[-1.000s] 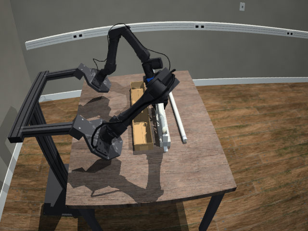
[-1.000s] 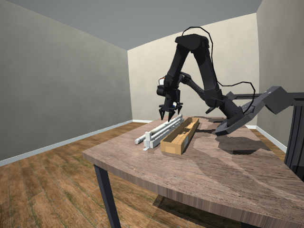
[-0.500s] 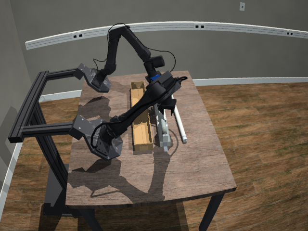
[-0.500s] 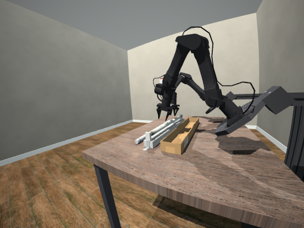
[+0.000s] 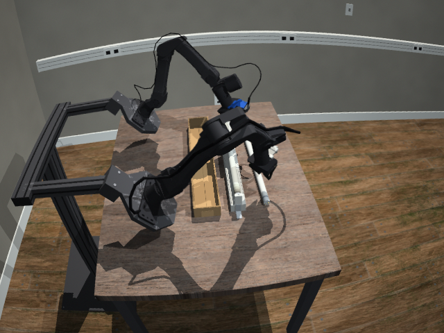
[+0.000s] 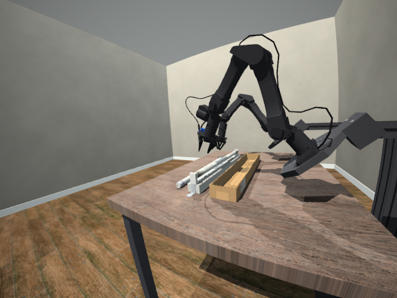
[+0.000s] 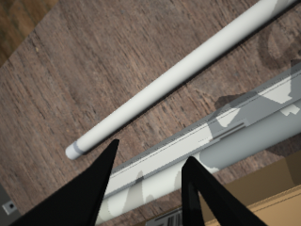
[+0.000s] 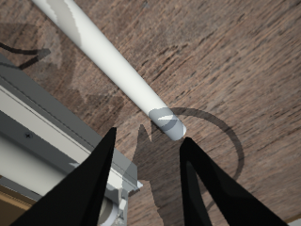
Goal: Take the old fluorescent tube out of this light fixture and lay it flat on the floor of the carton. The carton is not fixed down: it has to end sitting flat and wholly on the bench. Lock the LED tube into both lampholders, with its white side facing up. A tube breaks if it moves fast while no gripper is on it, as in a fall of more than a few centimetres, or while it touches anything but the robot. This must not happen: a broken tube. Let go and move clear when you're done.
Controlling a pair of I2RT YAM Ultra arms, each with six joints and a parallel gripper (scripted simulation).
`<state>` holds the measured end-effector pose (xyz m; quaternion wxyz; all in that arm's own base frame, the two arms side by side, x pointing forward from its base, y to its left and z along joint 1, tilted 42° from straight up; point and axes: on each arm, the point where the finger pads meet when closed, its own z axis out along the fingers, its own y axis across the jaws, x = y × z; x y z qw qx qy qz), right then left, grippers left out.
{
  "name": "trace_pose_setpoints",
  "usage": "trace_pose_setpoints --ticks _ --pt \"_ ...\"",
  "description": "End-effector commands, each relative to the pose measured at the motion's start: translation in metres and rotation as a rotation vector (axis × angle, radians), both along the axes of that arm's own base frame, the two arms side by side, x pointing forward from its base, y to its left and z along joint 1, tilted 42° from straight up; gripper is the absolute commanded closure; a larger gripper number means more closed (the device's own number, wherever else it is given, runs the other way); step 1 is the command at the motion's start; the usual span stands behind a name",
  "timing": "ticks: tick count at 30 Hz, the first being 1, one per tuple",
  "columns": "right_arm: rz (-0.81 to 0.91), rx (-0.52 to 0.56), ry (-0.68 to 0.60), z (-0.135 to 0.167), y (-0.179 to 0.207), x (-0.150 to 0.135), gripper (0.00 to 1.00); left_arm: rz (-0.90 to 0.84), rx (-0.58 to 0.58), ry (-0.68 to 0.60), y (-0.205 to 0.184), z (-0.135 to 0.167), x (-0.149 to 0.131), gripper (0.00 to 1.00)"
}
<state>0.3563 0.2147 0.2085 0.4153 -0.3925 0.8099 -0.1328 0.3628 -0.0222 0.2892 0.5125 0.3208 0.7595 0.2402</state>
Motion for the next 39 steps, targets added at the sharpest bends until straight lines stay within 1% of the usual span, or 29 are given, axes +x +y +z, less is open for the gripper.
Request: trace_pose_setpoints --ticks 1,5,9,11,12,13,14,15,17,18,20,22,24,28,29,30,31,32,35,37,38,39 --pt "-0.048 0.267 -0.09 0.041 -0.011 0.017 0.51 0.039 -0.222 -0.129 -0.003 0.04 0.014 0.51" --pt "-0.132 0.424 -0.174 0.076 -0.049 0.033 0.51 0.068 -0.368 -0.197 0.002 0.062 0.017 0.51" --pt "-0.198 0.563 -0.27 0.111 -0.087 0.041 0.51 0.085 -0.51 -0.26 0.007 0.083 0.019 0.51" --pt "-0.198 0.563 -0.27 0.111 -0.087 0.041 0.51 0.085 -0.51 -0.26 0.007 0.083 0.019 0.51" --pt "-0.211 0.593 -0.293 0.118 -0.096 0.042 0.51 0.075 -0.548 -0.289 0.005 0.094 0.015 0.51" --pt "-0.226 0.622 -0.318 0.126 -0.107 0.042 0.51 0.091 -0.579 -0.286 0.009 0.092 0.021 0.51" --pt "-0.236 0.653 -0.349 0.137 -0.116 0.041 0.51 0.091 -0.614 -0.307 0.01 0.1 0.019 0.51" --pt "-0.252 0.68 -0.374 0.144 -0.127 0.042 0.51 0.086 -0.652 -0.347 0.013 0.114 0.013 0.51" --pt "-0.268 0.734 -0.436 0.165 -0.145 0.038 0.51 0.093 -0.718 -0.355 0.014 0.117 0.019 0.51" --pt "-0.27 0.765 -0.478 0.18 -0.155 0.036 0.51 0.095 -0.752 -0.36 0.015 0.119 0.022 0.51" --pt "-0.284 0.807 -0.529 0.193 -0.172 0.03 0.51 0.09 -0.821 -0.393 0.018 0.131 0.02 0.51" --pt "-0.292 0.836 -0.555 0.198 -0.185 0.026 0.51 0.09 -0.872 -0.401 0.019 0.136 0.021 0.51" --pt "-0.309 0.843 -0.58 0.203 -0.196 0.023 0.51 0.085 -0.89 -0.422 0.021 0.143 0.017 0.51" --pt "-0.324 0.837 -0.592 0.204 -0.203 0.02 0.51 0.091 -0.886 -0.415 0.022 0.141 0.02 0.51" --pt "-0.326 0.819 -0.59 0.209 -0.202 0.023 0.51 0.092 -0.861 -0.405 0.02 0.139 0.017 0.51" --pt "-0.304 0.822 -0.625 0.227 -0.197 0.018 0.51 0.091 -0.838 -0.407 0.018 0.14 0.019 0.51" --pt "-0.33 0.802 -0.68 0.24 -0.21 0.011 0.51 0.077 -0.821 -0.445 0.019 0.153 0.009 0.51" --pt "-0.351 0.794 -0.697 0.242 -0.217 0.01 0.51 0.087 -0.812 -0.464 0.026 0.158 0.005 0.51" --pt "-0.353 0.793 -0.696 0.242 -0.217 0.011 0.51 0.095 -0.808 -0.467 0.029 0.158 0.005 0.51" --pt "-0.346 0.795 -0.698 0.243 -0.217 0.01 0.51 0.081 -0.811 -0.461 0.025 0.158 0.005 0.51" --pt "-0.354 0.793 -0.681 0.237 -0.217 0.016 0.51 0.085 -0.81 -0.448 0.026 0.154 0.005 0.51" --pt "-0.354 0.794 -0.681 0.237 -0.217 0.016 0.51 0.085 -0.81 -0.448 0.026 0.154 0.005 0.51"
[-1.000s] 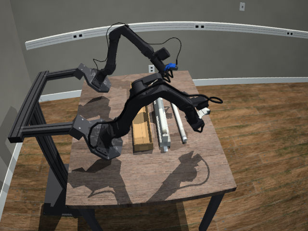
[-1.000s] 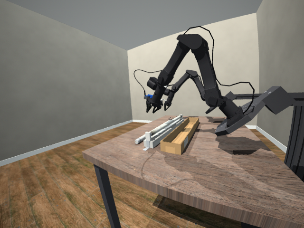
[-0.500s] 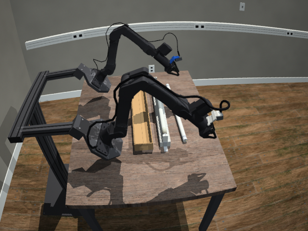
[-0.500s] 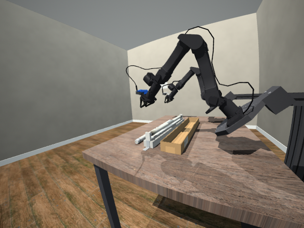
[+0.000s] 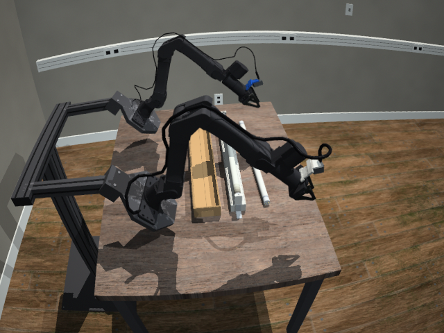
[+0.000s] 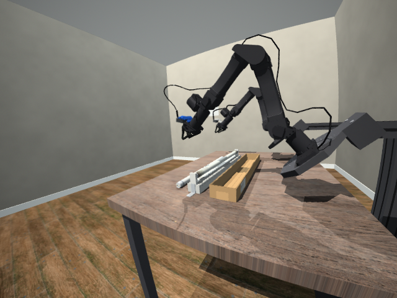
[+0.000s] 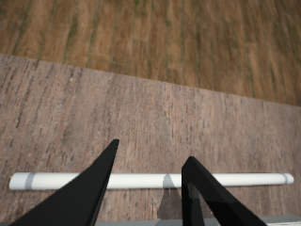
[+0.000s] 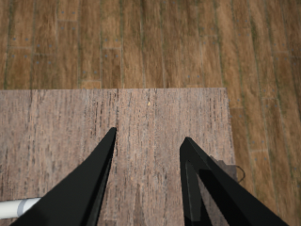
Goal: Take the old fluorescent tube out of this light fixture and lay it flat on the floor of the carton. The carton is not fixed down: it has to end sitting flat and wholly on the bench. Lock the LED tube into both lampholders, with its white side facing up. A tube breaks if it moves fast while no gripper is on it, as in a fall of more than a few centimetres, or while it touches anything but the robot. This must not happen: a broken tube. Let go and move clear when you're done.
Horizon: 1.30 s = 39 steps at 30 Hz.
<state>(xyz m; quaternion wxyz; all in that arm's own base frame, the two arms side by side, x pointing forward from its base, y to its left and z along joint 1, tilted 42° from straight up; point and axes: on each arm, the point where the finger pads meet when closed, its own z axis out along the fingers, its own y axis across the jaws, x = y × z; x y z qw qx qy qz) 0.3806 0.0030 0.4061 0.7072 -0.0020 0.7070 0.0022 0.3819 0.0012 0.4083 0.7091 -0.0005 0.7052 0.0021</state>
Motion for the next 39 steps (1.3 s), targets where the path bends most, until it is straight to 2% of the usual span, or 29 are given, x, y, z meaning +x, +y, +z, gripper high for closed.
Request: trace_pose_setpoints --ticks 1,2,4,6,7,8,9,10,18,19,21,23,26,29,30,31,35,38,39 --pt "-0.015 -0.004 -0.098 0.04 -0.005 -0.008 0.51 0.003 0.015 -0.083 0.002 0.035 -0.014 0.51" --pt "0.011 -0.019 -0.01 0.013 0.007 0.004 0.51 -0.016 0.034 0.001 -0.006 0.009 0.004 0.51" --pt "0.012 -0.051 0.035 0.0 0.01 0.005 0.51 -0.008 0.081 0.039 -0.005 0.0 0.004 0.51" --pt "0.012 -0.051 0.035 0.0 0.01 0.005 0.51 -0.008 0.081 0.039 -0.005 0.0 0.004 0.51" --pt "0.013 -0.063 0.021 0.007 0.012 -0.004 0.51 -0.002 0.102 0.022 -0.003 0.008 -0.005 0.51" --pt "0.018 -0.085 0.034 0.006 0.016 -0.004 0.51 -0.006 0.135 0.051 -0.005 0.003 -0.001 0.51" --pt "0.027 -0.114 0.105 -0.016 0.022 0.009 0.51 -0.012 0.172 0.112 -0.005 -0.016 0.008 0.51" --pt "0.038 -0.147 0.147 -0.029 0.028 0.009 0.51 -0.015 0.213 0.135 -0.006 -0.019 0.007 0.51" --pt "0.177 -0.489 0.428 -0.103 0.087 0.004 0.51 -0.104 0.571 0.387 -0.013 -0.069 0.009 0.51" --pt "0.172 -0.49 0.411 -0.096 0.089 0.005 0.51 -0.108 0.596 0.393 -0.014 -0.066 0.01 0.51" --pt "0.227 -0.565 0.474 -0.117 0.105 0.0 0.51 -0.141 0.657 0.445 -0.016 -0.077 0.01 0.51" --pt "0.227 -0.565 0.474 -0.117 0.105 0.0 0.51 -0.141 0.657 0.445 -0.016 -0.077 0.01 0.51" --pt "0.32 -0.76 0.586 -0.151 0.127 -0.016 0.51 -0.229 0.825 0.559 -0.019 -0.1 0.004 0.51" --pt "0.406 -0.914 0.649 -0.177 0.147 -0.034 0.51 -0.302 0.928 0.619 -0.022 -0.118 -0.003 0.51" --pt "0.385 -0.908 0.616 -0.159 0.148 -0.027 0.51 -0.302 0.951 0.617 -0.022 -0.108 0.0 0.51" --pt "0.438 -0.951 0.658 -0.178 0.157 -0.035 0.51 -0.324 0.966 0.641 -0.024 -0.116 0.0 0.51" --pt "0.559 -1.179 0.735 -0.211 0.174 -0.066 0.51 -0.455 1.118 0.734 -0.027 -0.141 -0.014 0.51" --pt "0.626 -1.349 0.755 -0.216 0.183 -0.08 0.51 -0.543 1.223 0.779 -0.028 -0.148 -0.023 0.51" --pt "0.626 -1.349 0.755 -0.216 0.183 -0.08 0.51 -0.543 1.223 0.779 -0.028 -0.148 -0.023 0.51"
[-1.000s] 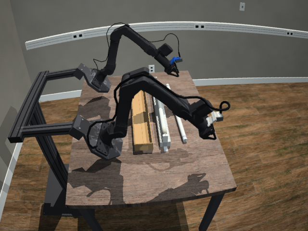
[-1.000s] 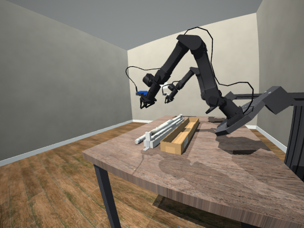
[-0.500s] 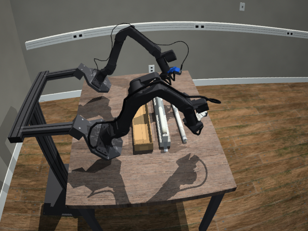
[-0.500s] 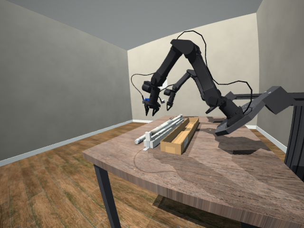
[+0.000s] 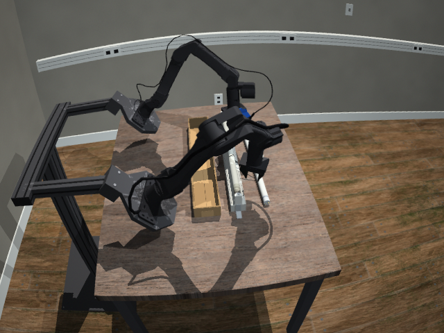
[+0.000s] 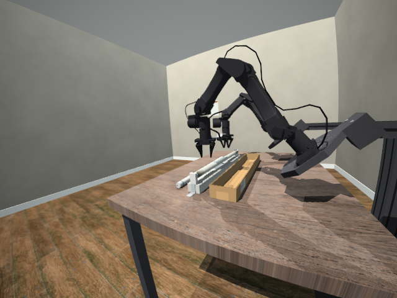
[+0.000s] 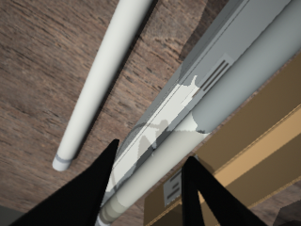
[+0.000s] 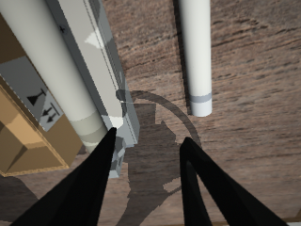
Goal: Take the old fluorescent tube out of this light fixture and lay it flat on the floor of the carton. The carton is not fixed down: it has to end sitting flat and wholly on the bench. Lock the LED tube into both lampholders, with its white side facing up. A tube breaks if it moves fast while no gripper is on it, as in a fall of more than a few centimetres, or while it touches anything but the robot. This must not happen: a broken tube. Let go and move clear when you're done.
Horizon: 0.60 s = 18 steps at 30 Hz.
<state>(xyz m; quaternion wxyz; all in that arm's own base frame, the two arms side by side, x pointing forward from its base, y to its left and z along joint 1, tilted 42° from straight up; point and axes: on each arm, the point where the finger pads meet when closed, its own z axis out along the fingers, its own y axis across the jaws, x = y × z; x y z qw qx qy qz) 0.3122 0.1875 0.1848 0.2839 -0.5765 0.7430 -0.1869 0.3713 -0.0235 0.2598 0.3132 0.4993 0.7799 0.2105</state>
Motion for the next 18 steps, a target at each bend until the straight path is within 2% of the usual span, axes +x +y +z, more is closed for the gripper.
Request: trace_pose_setpoints --ticks 1,2,5,9,12,15,18 --pt "0.061 -0.147 0.026 0.006 -0.001 -0.012 0.51 -0.103 0.117 0.087 -0.003 0.0 -0.012 0.51" --pt "0.051 -0.146 0.014 0.011 -0.001 -0.005 0.51 -0.112 0.134 0.09 -0.004 0.007 -0.007 0.51" --pt "0.173 -0.254 0.09 -0.011 0.014 -0.029 0.51 -0.182 0.18 0.173 -0.007 -0.007 -0.014 0.51" --pt "0.25 -0.358 0.107 -0.015 0.018 -0.04 0.51 -0.251 0.239 0.228 -0.008 -0.011 -0.02 0.51" --pt "0.269 -0.358 0.106 -0.015 0.023 -0.044 0.51 -0.258 0.231 0.219 -0.01 -0.008 -0.02 0.51" --pt "0.261 -0.284 0.097 -0.008 0.03 -0.047 0.51 -0.224 0.191 0.164 -0.012 0.005 -0.021 0.51" --pt "0.265 -0.293 0.107 -0.013 0.03 -0.049 0.51 -0.221 0.187 0.168 -0.013 0.003 -0.021 0.51"
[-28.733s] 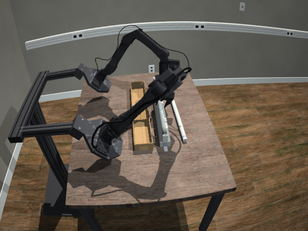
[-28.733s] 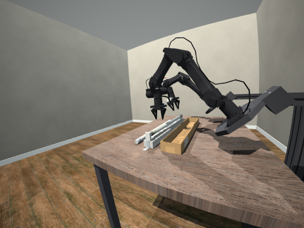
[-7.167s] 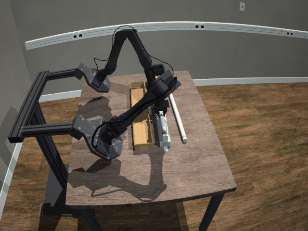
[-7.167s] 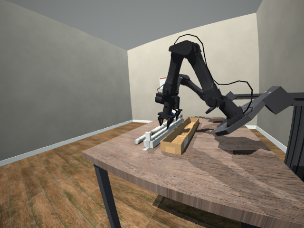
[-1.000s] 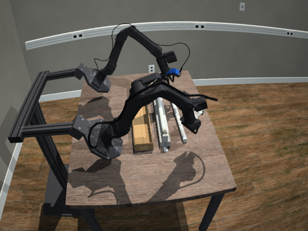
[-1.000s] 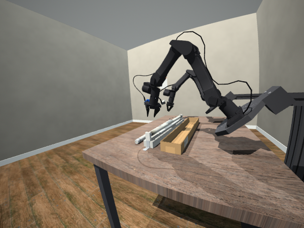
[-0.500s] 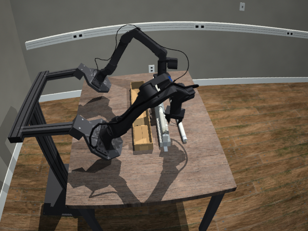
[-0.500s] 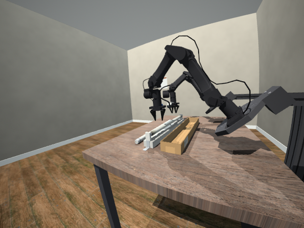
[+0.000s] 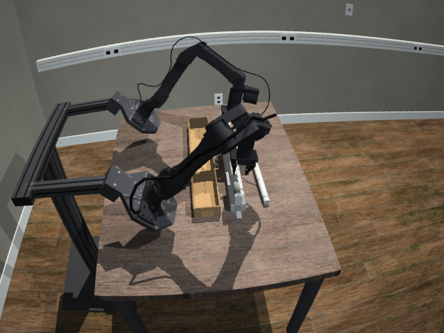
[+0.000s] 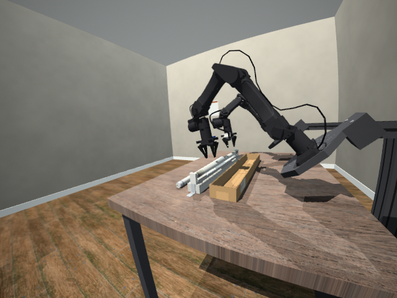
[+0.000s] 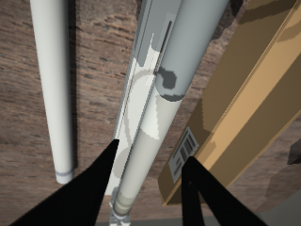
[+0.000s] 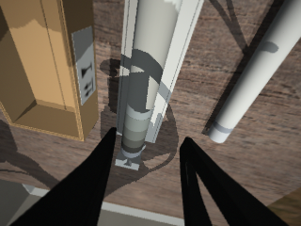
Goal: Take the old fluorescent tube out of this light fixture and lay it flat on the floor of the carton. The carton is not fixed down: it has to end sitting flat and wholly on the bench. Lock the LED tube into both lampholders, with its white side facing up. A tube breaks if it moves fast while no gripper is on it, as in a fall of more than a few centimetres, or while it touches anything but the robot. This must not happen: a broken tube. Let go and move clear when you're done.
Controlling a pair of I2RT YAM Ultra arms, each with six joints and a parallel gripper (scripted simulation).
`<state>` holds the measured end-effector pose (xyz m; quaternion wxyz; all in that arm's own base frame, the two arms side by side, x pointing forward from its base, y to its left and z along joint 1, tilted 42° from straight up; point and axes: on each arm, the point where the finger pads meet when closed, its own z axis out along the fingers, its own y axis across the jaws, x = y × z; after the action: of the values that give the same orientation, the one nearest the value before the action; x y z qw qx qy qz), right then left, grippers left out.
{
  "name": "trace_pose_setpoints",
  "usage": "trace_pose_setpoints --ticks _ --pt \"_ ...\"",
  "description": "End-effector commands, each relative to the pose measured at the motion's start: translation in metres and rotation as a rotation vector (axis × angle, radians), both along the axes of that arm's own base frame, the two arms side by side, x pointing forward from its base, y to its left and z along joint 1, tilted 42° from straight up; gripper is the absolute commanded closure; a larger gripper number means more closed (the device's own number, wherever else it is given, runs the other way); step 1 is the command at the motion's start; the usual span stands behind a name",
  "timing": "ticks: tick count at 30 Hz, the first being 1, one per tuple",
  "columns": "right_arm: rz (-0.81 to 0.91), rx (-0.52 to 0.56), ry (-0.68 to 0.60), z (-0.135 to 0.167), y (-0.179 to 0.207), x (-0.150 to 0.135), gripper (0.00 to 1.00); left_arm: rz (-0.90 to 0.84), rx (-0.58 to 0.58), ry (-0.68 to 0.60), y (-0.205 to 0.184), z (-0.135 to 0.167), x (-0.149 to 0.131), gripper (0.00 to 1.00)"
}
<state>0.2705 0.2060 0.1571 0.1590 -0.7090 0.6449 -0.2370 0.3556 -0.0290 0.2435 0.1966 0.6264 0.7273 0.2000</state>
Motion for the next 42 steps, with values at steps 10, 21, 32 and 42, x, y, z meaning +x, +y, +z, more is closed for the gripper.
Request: trace_pose_setpoints --ticks 10,21,32,42 --pt "0.041 0.022 0.01 0.009 0.007 -0.012 0.51 -0.012 -0.022 -0.032 -0.005 0.015 -0.008 0.51" --pt "0.029 -0.004 0.029 -0.034 0.0 0.008 0.51 -0.011 -0.01 0.005 0.001 -0.03 0.017 0.51" --pt "0.033 0.012 0.016 -0.042 0.0 0.019 0.51 -0.026 -0.014 -0.021 -0.004 -0.035 0.024 0.51" --pt "0.046 0.025 0.002 -0.036 0.004 0.017 0.51 -0.03 -0.019 -0.066 -0.006 -0.019 0.028 0.89"
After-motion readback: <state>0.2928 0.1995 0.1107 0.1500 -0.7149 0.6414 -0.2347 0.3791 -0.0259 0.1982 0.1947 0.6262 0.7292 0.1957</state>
